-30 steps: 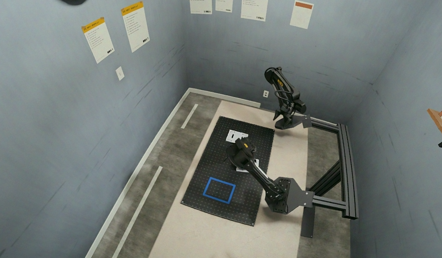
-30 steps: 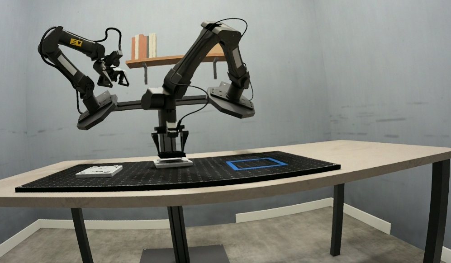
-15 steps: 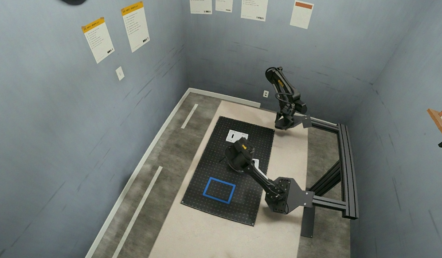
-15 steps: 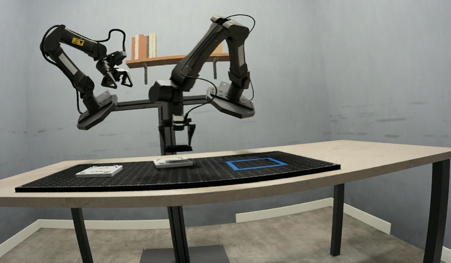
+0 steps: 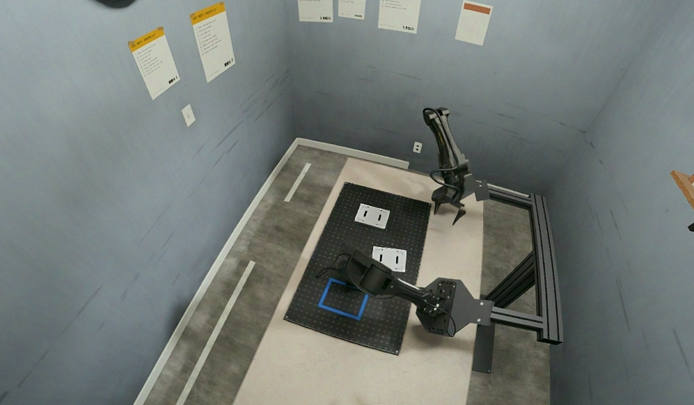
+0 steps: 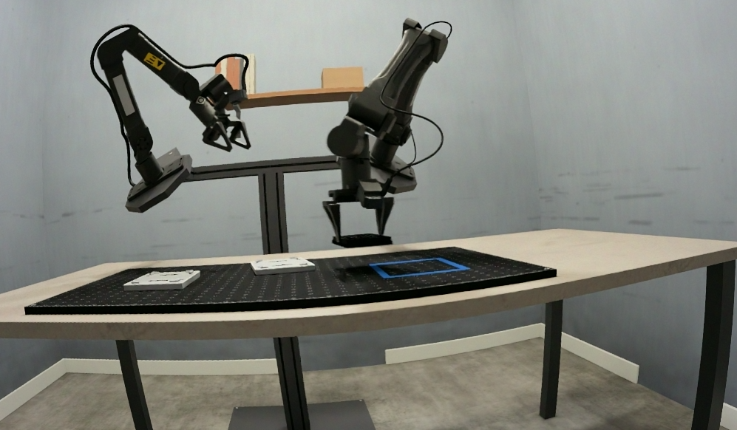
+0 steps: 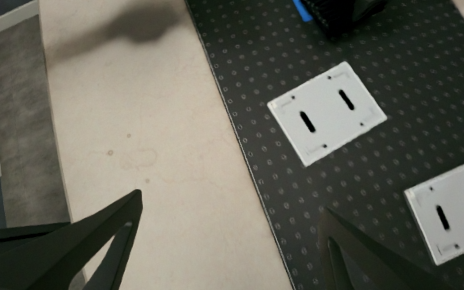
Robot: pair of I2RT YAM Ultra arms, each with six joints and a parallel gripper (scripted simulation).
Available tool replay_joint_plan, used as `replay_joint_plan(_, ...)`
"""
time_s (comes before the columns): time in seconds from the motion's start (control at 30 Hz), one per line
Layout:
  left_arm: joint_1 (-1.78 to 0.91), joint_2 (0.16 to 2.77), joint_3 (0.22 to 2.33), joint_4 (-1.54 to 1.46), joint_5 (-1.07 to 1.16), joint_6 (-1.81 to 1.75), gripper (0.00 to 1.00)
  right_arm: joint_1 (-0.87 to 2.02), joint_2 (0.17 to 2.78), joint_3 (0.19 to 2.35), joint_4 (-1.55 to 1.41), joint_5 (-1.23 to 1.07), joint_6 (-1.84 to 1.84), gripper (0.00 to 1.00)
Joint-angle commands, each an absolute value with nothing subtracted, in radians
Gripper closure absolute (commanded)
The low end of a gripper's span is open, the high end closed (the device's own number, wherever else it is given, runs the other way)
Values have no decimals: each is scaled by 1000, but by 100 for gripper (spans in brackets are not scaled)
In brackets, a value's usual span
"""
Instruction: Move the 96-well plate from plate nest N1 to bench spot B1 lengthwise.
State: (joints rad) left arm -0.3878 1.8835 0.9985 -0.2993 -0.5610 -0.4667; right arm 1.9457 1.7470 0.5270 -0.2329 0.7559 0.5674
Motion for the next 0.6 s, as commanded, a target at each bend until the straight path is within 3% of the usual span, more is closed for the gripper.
replay_joint_plan(0.0,-320,1818,993,-310,-524,-360,21,1850,1842,572,26,694,352,0)
replay_joint_plan(0.2,-240,1768,1012,-319,-500,-308,21,1602,1956,577,338,656,211,0)
replay_joint_plan(0.57,-167,1740,1045,-349,-453,-217,21,1426,2082,591,807,548,-105,0)
